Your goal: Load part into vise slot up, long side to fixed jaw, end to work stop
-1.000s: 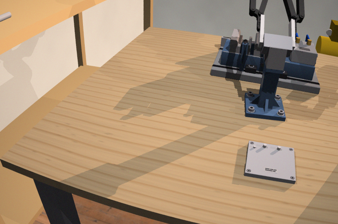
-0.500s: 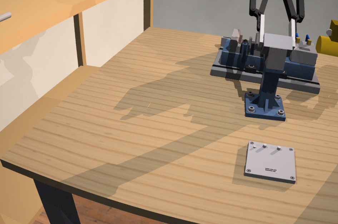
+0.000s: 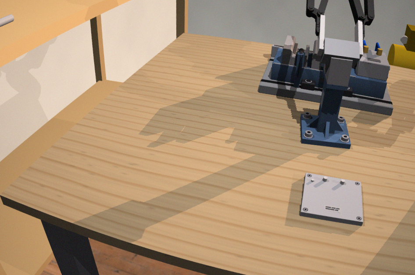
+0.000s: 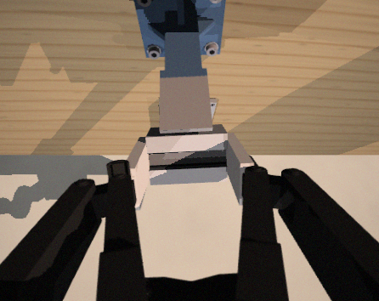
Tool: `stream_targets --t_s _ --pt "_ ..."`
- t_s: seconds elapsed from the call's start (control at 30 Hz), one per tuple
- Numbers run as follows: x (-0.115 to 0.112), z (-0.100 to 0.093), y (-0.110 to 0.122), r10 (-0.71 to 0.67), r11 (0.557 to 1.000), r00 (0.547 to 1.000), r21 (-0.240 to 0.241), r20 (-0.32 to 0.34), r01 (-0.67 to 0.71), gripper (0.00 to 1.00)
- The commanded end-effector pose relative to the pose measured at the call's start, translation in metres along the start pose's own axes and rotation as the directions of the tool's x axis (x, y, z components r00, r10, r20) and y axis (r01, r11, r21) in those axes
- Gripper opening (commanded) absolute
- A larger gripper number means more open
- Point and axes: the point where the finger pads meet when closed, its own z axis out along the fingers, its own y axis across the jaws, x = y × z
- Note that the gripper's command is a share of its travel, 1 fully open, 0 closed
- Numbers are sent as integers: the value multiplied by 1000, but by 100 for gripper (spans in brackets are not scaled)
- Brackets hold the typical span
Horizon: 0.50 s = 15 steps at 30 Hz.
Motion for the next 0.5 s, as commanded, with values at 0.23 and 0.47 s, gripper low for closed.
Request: stream_targets --t_s 0.23,0.47 --pt "-5 -4 0 -2 1000 1000 -1 2 2 0" --pt "-7 -7 0 -2 1000 1000 -1 2 2 0"
